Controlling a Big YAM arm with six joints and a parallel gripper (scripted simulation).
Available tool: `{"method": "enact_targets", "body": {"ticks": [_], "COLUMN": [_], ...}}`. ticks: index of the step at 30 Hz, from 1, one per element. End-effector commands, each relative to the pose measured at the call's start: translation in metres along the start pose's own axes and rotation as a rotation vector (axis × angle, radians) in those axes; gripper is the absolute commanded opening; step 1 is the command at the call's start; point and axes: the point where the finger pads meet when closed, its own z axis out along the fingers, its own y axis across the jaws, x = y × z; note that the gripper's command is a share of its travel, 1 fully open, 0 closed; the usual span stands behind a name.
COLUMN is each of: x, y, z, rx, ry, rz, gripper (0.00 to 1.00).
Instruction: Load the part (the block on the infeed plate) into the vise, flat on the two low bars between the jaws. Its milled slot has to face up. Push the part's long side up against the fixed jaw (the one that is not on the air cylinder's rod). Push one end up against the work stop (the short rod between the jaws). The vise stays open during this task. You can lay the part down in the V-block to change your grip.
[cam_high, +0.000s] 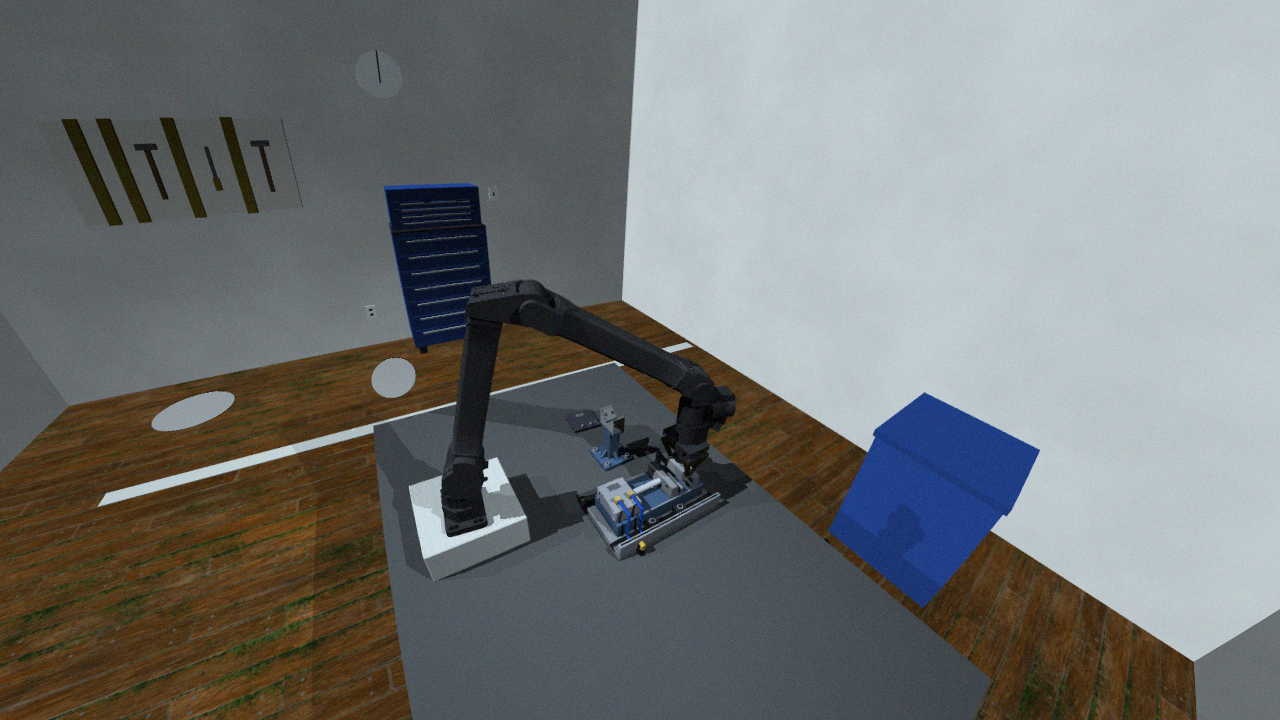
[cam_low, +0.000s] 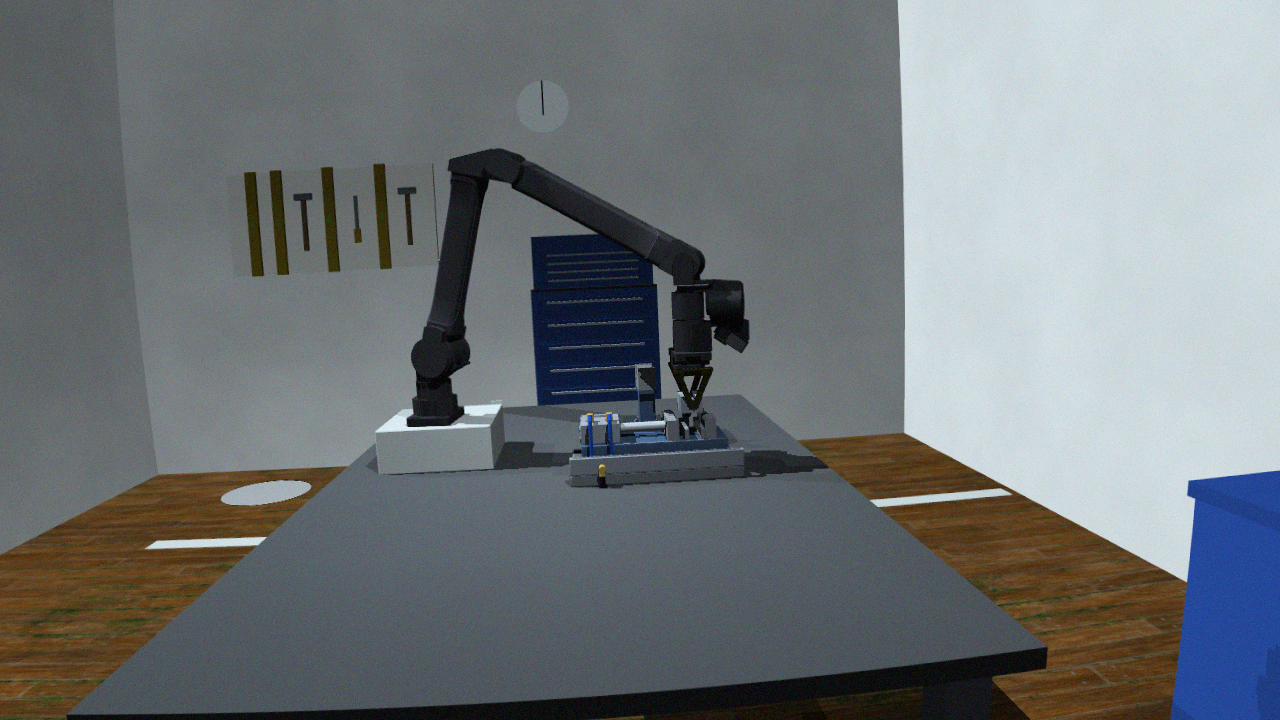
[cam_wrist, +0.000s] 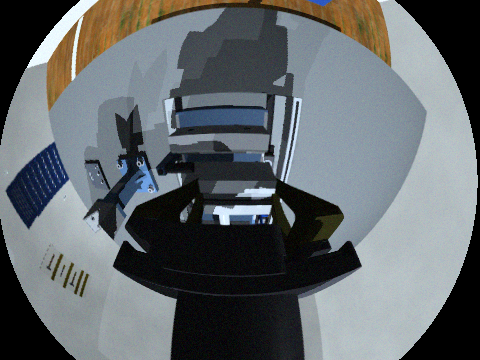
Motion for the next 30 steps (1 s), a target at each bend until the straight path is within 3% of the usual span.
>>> {"method": "enact_targets", "body": {"ticks": [1,30], "x": [-0.0059,-0.0062], "y": [-0.0039,-0.0035], "z": [0.0041,0.0085], "rx": [0.005,0.006], "ry": [-0.012,-0.014], "rz": [0.012,0.012], "gripper": [0.0,0.0]}}
